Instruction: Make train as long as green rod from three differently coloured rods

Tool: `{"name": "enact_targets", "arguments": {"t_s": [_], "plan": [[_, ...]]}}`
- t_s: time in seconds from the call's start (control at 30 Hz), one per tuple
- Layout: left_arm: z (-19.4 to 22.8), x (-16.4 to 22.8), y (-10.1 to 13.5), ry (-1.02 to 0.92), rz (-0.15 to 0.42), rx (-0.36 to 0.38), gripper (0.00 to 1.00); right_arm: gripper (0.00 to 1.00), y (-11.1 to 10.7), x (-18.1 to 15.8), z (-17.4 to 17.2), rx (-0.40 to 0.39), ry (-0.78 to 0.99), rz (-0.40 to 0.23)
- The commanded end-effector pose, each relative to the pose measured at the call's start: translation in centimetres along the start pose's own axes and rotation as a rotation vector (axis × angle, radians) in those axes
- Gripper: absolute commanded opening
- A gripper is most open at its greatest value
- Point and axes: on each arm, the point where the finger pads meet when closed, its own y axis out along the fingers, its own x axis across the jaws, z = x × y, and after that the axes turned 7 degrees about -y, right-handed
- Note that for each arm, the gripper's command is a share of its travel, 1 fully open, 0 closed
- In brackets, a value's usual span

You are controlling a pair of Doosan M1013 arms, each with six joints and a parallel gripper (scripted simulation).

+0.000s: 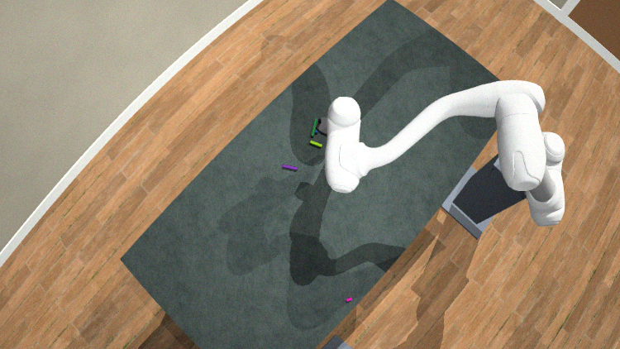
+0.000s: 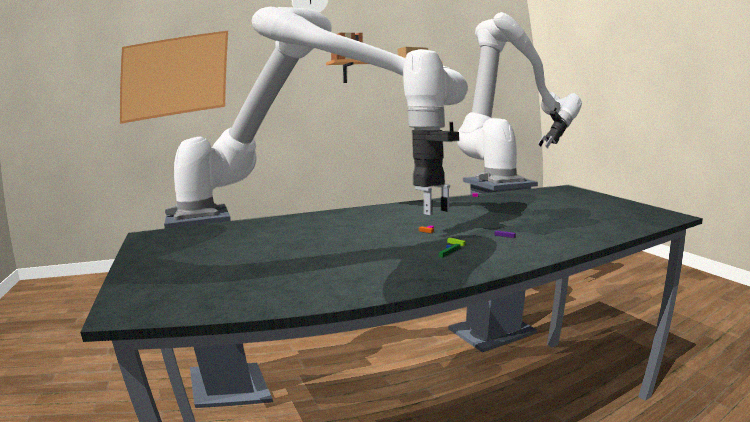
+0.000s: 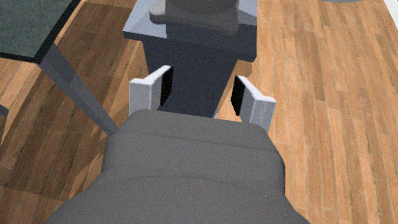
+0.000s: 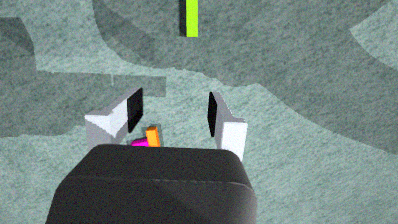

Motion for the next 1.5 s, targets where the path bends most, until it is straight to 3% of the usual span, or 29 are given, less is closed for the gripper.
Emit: {"name": "enact_targets", "arguments": {"t_s": [0.0,0.47,0.53,1.03,1.47], "plan": [[0.0,0.0,0.0,0.0,0.0,-0.001,1.0,1.0,-0.1,0.7,0.6,-0.002,-0.165,0.01],[0.0,0.0,0.0,0.0,0.0,-0.001,1.0,1.0,-0.1,2.9,1.7,0.001,-0.618,0.01],[0.0,0.0,0.0,0.0,0.0,-0.001,1.0,1.0,-0.1,2.9,1.7,0.001,-0.618,0.01],[0.0,0.0,0.0,0.0,0.0,-0.001,1.0,1.0,-0.1,6.0,2.3,0.003,-1.165,0.01],[0.0,0.0,0.0,0.0,0.0,-0.001,1.0,1.0,0.0,6.7,2.3,0.004,-1.283,0.01]]}}
